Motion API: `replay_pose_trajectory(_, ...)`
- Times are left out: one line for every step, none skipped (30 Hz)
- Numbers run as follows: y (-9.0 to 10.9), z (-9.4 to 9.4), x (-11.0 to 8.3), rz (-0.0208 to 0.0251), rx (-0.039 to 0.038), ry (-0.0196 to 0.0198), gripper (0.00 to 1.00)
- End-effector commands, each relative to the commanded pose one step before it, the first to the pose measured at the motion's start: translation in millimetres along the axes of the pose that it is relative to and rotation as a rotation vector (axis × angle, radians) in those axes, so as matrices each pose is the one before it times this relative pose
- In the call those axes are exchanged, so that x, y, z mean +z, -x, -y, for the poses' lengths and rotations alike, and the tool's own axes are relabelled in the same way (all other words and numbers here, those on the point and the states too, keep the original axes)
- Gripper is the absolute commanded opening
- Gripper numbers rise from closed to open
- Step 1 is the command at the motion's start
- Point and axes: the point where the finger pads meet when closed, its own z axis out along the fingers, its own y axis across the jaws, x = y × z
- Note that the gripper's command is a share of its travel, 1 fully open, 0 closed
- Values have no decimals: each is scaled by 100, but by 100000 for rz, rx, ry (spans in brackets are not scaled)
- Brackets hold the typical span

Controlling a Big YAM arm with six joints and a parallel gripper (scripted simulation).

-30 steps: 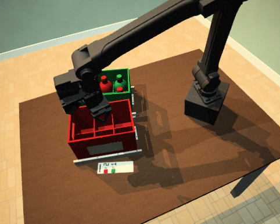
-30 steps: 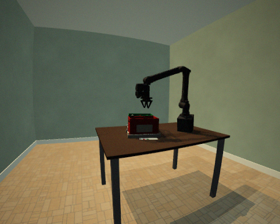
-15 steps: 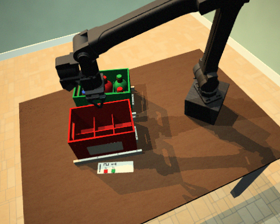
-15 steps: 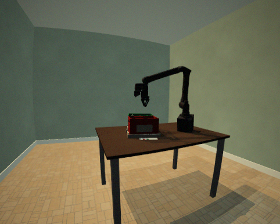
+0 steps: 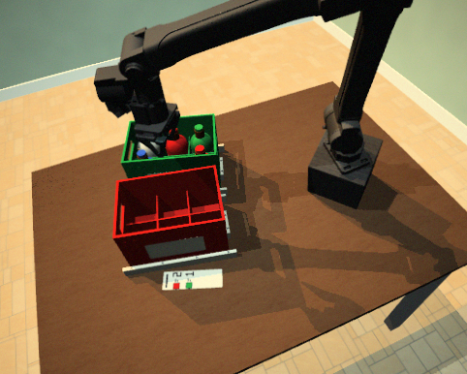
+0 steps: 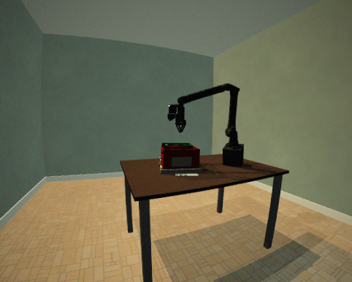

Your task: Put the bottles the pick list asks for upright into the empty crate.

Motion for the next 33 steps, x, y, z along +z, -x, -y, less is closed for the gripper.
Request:
replay_pose_trajectory(2130,1349,-1825,3187,15414,772,61)
replay_pose_trajectory(0,0,0,0,0,0,61)
replay_pose_trajectory(0,0,0,0,0,0,61)
replay_pose_trajectory(123,231,-1147,1767,7749,617,61)
replay_pose_trajectory(939,71,-92,67,2779,38,61)
replay_pose_trajectory(603,473,740,-597,3010,-387,61)
replay_pose_trajectory(380,418,72,-164,2721,-103,61)
replay_pose_trajectory(166,509,-37,-302,2643,-214,61)
replay_pose_trajectory(-375,1005,640,-1202,2667,-846,61)
replay_pose_trajectory(415,226,-398,57,2523,64,61)
replay_pose_trajectory(658,41,-516,431,2578,340,61)
replay_pose_trajectory(408,332,-79,-164,2782,-109,61)
replay_pose_trajectory(641,173,-86,270,2782,234,61)
replay_pose_trajectory(583,210,-86,193,2846,159,61)
replay_pose_trajectory(426,322,-79,-15,2956,-45,61)
replay_pose_trajectory(331,250,-491,330,2905,281,61)
replay_pose_trajectory(59,473,-435,246,2963,203,61)
replay_pose_trajectory(-78,873,482,-499,3205,-538,61)
replay_pose_trajectory(0,0,0,0,0,0,61)
replay_pose_trajectory(0,0,0,0,0,0,61)
replay_pose_trajectory(1089,-376,-326,962,7745,612,61)
replay_pose_trajectory(728,128,383,-253,2876,-361,61)
replay_pose_trajectory(466,226,-75,31,2835,-11,61)
replay_pose_trajectory(348,345,-70,-171,2716,-245,61)
replay_pose_trajectory(335,350,-70,-207,2607,-286,61)
replay_pose_trajectory(391,276,-73,-145,2546,-193,61)
replay_pose_trajectory(466,184,-75,-76,2554,-92,61)
replay_pose_trajectory(528,107,-77,-30,2604,-19,61)
replay_pose_trajectory(568,54,-78,0,2667,27,61)
replay_pose_trajectory(583,30,-79,16,2731,47,61)
replay_pose_trajectory(574,30,-79,18,2794,46,61)
replay_pose_trajectory(548,46,-78,7,2854,35,61)
replay_pose_trajectory(510,90,-76,-17,2914,-28,61)
